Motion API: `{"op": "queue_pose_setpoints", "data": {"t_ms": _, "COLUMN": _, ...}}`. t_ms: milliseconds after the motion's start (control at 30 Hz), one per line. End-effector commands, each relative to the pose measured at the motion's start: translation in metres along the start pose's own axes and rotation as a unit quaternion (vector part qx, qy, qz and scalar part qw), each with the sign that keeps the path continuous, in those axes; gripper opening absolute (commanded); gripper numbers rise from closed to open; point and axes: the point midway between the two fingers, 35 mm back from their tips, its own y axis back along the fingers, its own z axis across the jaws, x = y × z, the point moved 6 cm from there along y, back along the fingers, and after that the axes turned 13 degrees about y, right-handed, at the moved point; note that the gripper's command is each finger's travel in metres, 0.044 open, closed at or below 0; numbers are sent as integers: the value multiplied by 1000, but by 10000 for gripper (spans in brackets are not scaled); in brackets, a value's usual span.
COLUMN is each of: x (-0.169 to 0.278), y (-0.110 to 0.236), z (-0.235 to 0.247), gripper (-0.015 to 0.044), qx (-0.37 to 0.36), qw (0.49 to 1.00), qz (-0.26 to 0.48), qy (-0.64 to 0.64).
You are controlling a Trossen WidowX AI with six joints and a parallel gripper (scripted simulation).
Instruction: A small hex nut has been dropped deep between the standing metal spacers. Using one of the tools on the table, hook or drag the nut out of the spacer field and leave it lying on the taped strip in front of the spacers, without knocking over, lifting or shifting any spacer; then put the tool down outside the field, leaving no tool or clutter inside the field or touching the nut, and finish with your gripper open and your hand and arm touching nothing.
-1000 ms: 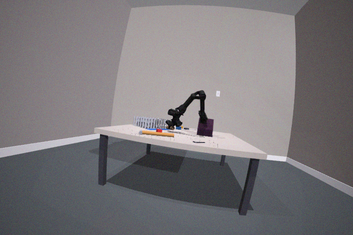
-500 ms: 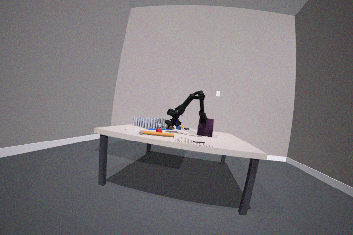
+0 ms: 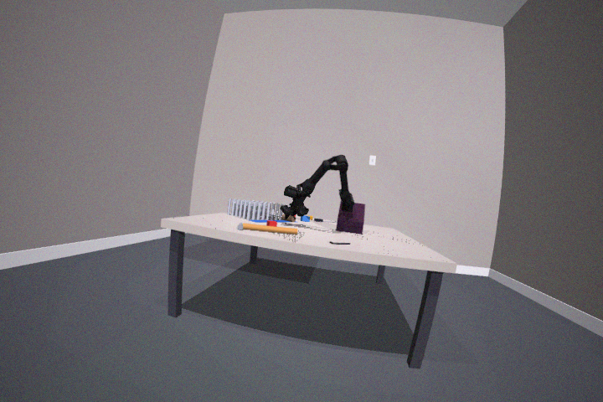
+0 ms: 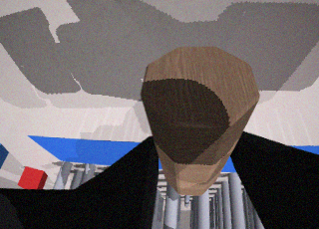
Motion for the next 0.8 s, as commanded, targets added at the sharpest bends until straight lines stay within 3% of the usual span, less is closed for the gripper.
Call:
{"op": "queue_pose_setpoints", "data": {"t_ms": 0, "x": 5, "y": -2, "z": 0, "gripper": 0, "qx": 0, "qw": 1000, "qz": 3, "qy": 1}}
{"op": "queue_pose_setpoints", "data": {"t_ms": 767, "x": 19, "y": -11, "z": 3, "gripper": 0, "qx": 0, "qw": 1000, "qz": 4, "qy": 1}}
